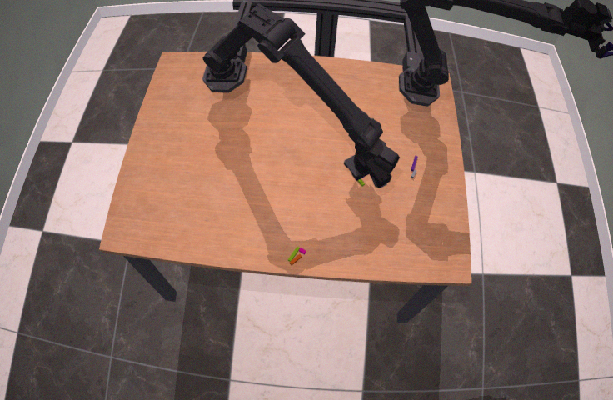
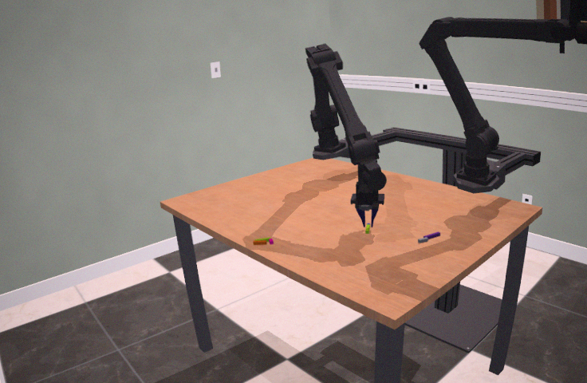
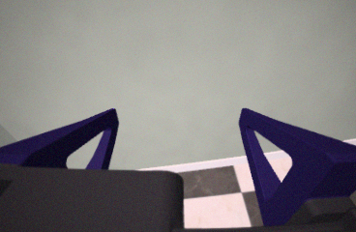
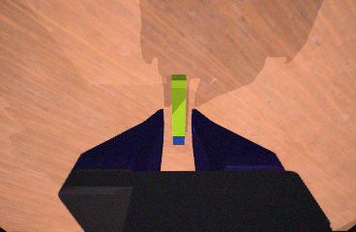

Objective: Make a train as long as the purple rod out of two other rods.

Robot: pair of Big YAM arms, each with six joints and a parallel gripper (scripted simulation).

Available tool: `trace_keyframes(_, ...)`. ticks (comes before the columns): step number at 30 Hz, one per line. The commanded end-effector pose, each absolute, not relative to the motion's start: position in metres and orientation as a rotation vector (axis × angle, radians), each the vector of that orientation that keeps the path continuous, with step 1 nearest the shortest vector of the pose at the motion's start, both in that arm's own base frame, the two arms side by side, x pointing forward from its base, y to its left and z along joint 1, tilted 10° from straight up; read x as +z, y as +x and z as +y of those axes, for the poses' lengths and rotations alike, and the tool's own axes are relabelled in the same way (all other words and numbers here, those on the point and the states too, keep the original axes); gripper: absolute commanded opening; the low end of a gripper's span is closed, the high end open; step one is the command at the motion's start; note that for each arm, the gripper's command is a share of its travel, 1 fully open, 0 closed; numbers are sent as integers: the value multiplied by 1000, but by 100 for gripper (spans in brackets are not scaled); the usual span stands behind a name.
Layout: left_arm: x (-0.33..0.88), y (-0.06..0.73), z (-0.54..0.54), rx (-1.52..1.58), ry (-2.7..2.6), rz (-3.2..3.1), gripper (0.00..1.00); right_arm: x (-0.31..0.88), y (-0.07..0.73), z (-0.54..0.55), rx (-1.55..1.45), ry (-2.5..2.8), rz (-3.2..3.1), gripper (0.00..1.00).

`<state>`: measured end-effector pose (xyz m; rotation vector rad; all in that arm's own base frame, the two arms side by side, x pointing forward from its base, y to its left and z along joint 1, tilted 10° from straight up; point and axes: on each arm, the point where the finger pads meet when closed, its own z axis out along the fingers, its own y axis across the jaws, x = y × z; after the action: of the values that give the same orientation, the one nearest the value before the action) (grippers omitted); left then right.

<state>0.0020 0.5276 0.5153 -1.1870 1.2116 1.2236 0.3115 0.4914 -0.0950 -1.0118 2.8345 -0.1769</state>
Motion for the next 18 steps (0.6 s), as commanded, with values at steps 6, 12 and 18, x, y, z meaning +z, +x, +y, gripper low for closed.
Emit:
trace_keyframes(6, 531, -5, 522, 1245, -1173, 1160, 100, -30, 319, 517, -102, -974, 2789, 23)
trace_keyframes(12, 531, -5, 522, 1245, -1173, 1160, 100, 4, 307, 522, -96, -989, 2780, 23)
trace_keyframes(18, 531, -5, 522, 1245, -1173, 1160, 100, 23, 312, 518, -97, -971, 2787, 23)
